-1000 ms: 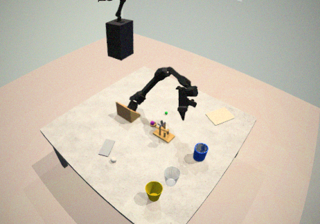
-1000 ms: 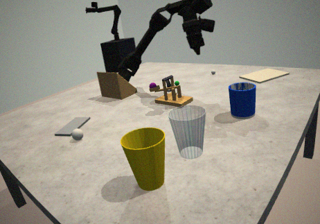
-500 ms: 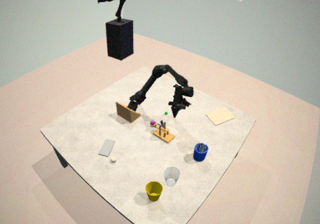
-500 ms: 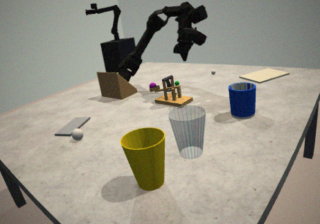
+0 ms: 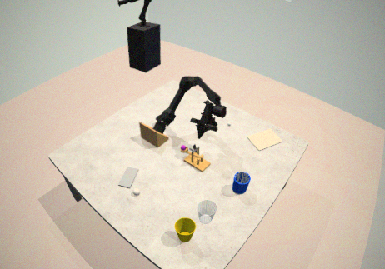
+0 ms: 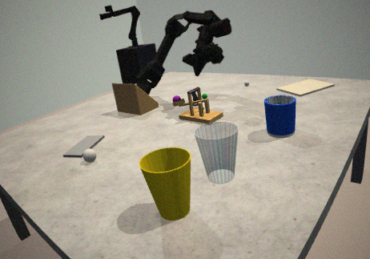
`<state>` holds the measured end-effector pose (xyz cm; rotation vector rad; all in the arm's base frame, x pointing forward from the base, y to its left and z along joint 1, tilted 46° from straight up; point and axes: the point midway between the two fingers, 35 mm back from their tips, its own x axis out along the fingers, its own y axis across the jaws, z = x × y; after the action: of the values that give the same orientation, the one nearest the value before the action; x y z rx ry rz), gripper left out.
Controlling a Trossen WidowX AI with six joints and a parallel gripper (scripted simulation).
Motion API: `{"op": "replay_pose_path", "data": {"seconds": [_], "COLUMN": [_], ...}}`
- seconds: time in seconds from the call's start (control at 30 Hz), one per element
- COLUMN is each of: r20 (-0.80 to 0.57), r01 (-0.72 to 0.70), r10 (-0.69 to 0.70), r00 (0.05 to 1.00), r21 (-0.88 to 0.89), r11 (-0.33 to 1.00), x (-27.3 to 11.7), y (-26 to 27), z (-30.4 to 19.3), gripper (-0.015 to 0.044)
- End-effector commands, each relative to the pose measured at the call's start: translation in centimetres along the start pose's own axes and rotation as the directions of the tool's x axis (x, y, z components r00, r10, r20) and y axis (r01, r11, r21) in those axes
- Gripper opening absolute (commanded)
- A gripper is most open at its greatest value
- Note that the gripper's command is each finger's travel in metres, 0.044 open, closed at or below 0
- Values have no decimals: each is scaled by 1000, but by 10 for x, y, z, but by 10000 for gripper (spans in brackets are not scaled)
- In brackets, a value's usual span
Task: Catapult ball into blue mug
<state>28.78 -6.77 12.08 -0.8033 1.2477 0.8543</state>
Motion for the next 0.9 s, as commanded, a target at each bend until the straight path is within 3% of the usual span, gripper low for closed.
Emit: {"op": "replay_pose_path", "data": {"seconds": [0.0, 0.27, 0.87], "r20": [-49, -125, -126], "r01": [-32, -105, -106], "r10": [26, 66, 67], "r00": [998, 990, 990], "r21": [-124, -329, -334], "r11": [992, 938, 937], "x": [3, 9, 23], "y": [22, 57, 60], "z": [-5, -15, -4], "gripper": [0, 0, 0]}}
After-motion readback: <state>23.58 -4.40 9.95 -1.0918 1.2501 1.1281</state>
